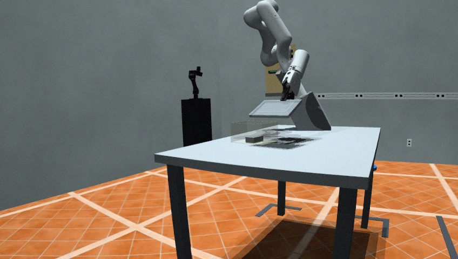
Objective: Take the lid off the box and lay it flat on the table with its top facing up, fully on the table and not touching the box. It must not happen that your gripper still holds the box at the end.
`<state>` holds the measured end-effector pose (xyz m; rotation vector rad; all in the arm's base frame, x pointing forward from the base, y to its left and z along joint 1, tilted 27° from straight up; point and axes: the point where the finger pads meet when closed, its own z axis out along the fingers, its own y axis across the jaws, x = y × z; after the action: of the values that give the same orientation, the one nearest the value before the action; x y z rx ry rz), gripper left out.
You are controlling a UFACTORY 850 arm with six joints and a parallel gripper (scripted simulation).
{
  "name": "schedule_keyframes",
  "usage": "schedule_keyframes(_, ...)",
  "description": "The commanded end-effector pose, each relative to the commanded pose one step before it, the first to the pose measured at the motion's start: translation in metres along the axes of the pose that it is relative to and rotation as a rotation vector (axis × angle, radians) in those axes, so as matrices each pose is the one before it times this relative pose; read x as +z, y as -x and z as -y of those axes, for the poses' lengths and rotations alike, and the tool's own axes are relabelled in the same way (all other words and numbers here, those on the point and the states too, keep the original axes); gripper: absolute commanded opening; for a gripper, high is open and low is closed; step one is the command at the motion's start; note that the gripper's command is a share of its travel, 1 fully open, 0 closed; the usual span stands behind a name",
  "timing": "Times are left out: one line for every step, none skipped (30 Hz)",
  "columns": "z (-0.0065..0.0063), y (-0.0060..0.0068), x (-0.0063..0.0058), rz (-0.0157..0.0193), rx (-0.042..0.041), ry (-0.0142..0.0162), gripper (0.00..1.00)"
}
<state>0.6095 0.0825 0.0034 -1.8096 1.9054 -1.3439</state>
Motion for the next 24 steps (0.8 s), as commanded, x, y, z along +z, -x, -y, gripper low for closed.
schedule_keyframes(0.00065,0.01005,-0.00051,-0.00110,0.00130,-0.00146,0.00)
schedule_keyframes(-0.00036,0.00382,-0.00031,0.00000,0.00000,0.00000,0.00)
schedule_keyframes(-0.00036,0.00378,-0.00031,0.00000,0.00000,0.00000,0.00)
schedule_keyframes(-0.00035,0.00373,-0.00030,0.00000,0.00000,0.00000,0.00)
schedule_keyframes(-0.00034,0.00367,-0.00029,0.00000,0.00000,0.00000,0.00)
schedule_keyframes(-0.00034,0.00362,-0.00029,0.00000,0.00000,0.00000,0.00)
schedule_keyframes(-0.00034,0.00357,-0.00029,0.00000,0.00000,0.00000,0.00)
schedule_keyframes(-0.00033,0.00350,-0.00028,0.00000,0.00000,0.00000,0.00)
schedule_keyframes(-0.00032,0.00344,-0.00027,0.00000,0.00000,0.00000,0.00)
schedule_keyframes(-0.00032,0.00339,-0.00027,0.00000,0.00000,0.00000,0.00)
schedule_keyframes(-0.00032,0.00333,-0.00027,0.00000,0.00000,0.00000,0.00)
schedule_keyframes(-0.00030,0.00325,-0.00026,0.00000,0.00000,0.00000,0.00)
schedule_keyframes(-0.00030,0.00320,-0.00026,0.00000,0.00000,0.00000,0.00)
schedule_keyframes(-0.00030,0.00313,-0.00025,0.00000,0.00000,0.00000,0.00)
schedule_keyframes(0.00000,0.00000,0.00000,0.00000,0.00000,0.00000,0.00)
schedule_keyframes(0.00000,0.00000,0.00000,0.00000,0.00000,0.00000,0.00)
schedule_keyframes(-0.00028,0.00305,-0.00024,0.00000,0.00000,0.00000,0.00)
schedule_keyframes(-0.00029,0.00299,-0.00024,0.00000,0.00000,0.00000,0.00)
schedule_keyframes(-0.00027,0.00291,-0.00023,0.00000,0.00000,0.00000,0.00)
schedule_keyframes(-0.00027,0.00284,-0.00023,0.00000,0.00000,0.00000,0.00)
schedule_keyframes(-0.00026,0.00277,-0.00022,0.00000,0.00000,0.00000,0.00)
schedule_keyframes(-0.00025,0.00269,-0.00021,0.00000,0.00000,0.00000,0.00)
schedule_keyframes(-0.00025,0.00262,-0.00021,0.00000,0.00000,0.00000,0.00)
schedule_keyframes(-0.00024,0.00254,-0.00020,0.00000,0.00000,0.00000,0.00)
